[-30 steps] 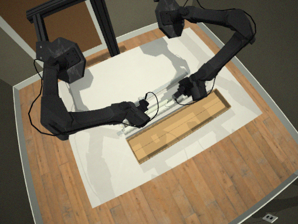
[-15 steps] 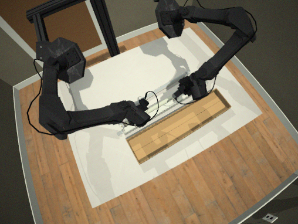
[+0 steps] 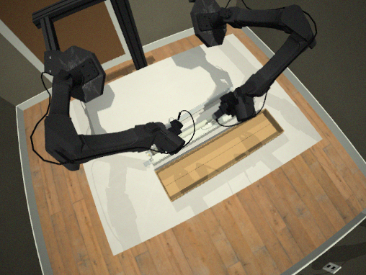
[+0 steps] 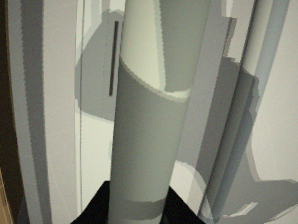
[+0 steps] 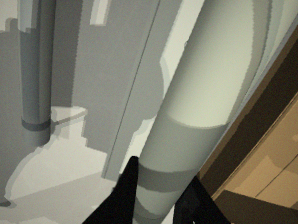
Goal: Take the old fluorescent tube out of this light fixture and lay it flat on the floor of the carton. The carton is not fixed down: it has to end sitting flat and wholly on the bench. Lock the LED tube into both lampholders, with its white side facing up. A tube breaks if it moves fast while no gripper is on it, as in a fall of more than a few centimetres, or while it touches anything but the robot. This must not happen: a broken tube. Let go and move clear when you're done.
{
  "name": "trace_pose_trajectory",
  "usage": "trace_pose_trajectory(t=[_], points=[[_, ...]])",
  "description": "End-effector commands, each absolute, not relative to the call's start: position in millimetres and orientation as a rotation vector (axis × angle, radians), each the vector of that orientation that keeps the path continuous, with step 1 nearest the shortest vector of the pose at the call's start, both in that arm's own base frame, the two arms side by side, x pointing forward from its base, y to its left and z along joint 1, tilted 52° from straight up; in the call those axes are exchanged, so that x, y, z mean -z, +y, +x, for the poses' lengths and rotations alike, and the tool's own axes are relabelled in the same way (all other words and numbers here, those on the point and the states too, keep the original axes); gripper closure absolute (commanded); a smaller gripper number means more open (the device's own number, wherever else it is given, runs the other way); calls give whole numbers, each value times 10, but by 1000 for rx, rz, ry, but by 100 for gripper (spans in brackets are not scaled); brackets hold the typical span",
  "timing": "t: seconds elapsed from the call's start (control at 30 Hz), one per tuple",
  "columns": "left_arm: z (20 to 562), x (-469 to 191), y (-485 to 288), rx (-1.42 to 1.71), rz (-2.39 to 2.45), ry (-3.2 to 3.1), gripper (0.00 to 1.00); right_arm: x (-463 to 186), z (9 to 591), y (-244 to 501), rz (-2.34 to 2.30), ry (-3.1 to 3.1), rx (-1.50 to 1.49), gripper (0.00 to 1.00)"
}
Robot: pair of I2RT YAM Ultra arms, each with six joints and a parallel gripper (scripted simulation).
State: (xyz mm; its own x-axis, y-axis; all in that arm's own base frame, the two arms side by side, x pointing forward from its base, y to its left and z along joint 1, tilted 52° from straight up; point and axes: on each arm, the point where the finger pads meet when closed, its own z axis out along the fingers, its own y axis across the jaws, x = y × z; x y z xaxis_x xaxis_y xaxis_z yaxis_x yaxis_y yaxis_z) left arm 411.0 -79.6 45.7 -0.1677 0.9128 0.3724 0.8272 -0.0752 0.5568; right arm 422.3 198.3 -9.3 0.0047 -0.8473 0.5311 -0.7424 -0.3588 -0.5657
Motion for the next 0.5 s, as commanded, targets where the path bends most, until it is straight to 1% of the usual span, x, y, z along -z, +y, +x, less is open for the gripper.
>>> trace_pose_trajectory(t=[0.0, 0.03, 0.13, 0.3, 0.47], points=[[4017, -522, -929, -1047, 1967, 2016, 89, 28, 4127, 2097, -2148, 1678, 1279, 89], [3971, -495, -920, -1045, 1980, 2018, 89, -94, 4137, 2121, -2119, 1672, 1285, 89], [4054, -608, -971, -1050, 1948, 2005, 89, -25, 4097, 2107, -2142, 1677, 1273, 89], [3931, -526, -935, -1045, 1982, 2020, 89, -50, 4068, 2135, -2142, 1676, 1264, 89], [3979, -591, -979, -1048, 1976, 1997, 89, -58, 4078, 2179, -2140, 1669, 1254, 89]])
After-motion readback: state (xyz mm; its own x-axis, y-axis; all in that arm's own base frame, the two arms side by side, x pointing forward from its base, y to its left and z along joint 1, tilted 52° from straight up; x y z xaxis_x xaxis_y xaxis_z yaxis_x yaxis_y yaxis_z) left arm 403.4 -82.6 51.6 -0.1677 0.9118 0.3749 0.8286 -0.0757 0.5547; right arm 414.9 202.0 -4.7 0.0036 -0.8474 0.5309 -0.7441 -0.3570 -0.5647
